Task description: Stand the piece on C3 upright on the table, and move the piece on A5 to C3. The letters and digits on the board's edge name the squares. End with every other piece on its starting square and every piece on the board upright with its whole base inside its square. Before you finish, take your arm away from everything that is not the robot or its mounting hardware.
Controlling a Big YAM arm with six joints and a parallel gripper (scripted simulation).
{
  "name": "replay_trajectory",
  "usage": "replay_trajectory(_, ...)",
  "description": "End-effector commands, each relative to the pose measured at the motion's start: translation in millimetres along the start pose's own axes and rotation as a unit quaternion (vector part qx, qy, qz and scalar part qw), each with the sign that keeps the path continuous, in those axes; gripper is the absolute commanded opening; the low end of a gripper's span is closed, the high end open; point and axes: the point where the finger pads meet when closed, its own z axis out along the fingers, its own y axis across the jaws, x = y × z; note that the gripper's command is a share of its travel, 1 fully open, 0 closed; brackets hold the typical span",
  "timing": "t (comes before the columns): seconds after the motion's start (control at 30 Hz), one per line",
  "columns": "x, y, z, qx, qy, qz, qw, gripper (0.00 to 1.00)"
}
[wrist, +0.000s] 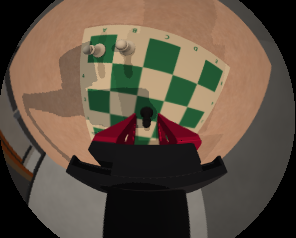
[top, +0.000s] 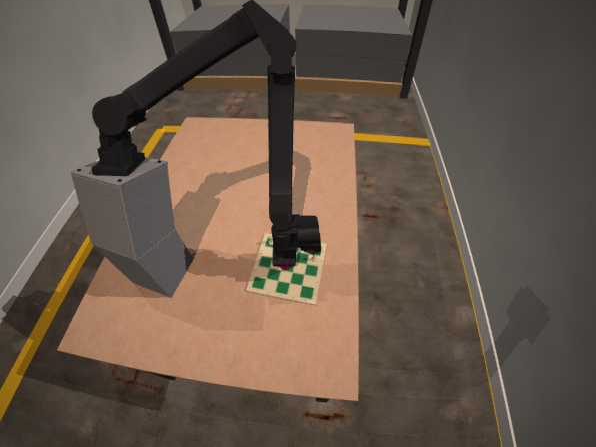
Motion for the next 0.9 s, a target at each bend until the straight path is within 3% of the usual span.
replay_trajectory(0.0,-9.5,8.6,-3.0,-0.001,-0.01,-0.007,1.0,0.33)
replay_trajectory(0.13,-9.5,8.6,-3.0,-0.001,-0.01,-0.007,1.0,0.33)
replay_trajectory(0.17,-9.5,8.6,-3.0,-0.001,-0.01,-0.007,1.0,0.0)
replay_trajectory(0.87,-9.5,8.6,-3.0,-0.001,-0.01,-0.008,1.0,0.0)
